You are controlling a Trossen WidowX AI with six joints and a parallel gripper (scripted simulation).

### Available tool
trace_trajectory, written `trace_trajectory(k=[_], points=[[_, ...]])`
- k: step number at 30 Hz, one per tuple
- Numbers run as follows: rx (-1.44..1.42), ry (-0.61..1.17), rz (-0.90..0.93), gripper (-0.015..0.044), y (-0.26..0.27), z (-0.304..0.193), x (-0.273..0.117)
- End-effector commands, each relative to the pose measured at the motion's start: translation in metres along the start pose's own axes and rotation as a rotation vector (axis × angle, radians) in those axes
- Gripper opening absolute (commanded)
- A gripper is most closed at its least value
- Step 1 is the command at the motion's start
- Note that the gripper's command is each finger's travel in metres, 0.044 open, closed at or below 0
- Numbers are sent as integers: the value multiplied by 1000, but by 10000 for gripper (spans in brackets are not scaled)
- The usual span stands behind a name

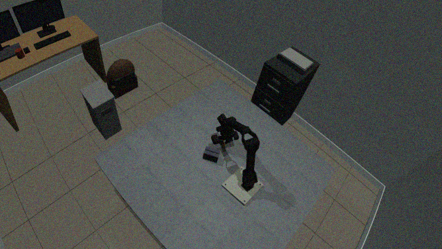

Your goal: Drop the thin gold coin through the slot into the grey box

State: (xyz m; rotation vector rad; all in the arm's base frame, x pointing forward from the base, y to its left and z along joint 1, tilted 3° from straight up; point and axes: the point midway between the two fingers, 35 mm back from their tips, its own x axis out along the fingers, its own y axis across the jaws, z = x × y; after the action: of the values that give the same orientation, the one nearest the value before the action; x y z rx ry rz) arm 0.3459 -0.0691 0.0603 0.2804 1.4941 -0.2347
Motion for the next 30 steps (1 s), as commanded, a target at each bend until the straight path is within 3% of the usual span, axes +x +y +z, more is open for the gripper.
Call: trace_trajectory(k=[1, 9, 15, 30], points=[[3, 2, 3, 161, 0, -1, 8], [3, 2, 3, 161, 0, -2, 18], [3, 2, 3, 3, 0, -2, 18], [3, 2, 3, 0, 1, -1, 10]])
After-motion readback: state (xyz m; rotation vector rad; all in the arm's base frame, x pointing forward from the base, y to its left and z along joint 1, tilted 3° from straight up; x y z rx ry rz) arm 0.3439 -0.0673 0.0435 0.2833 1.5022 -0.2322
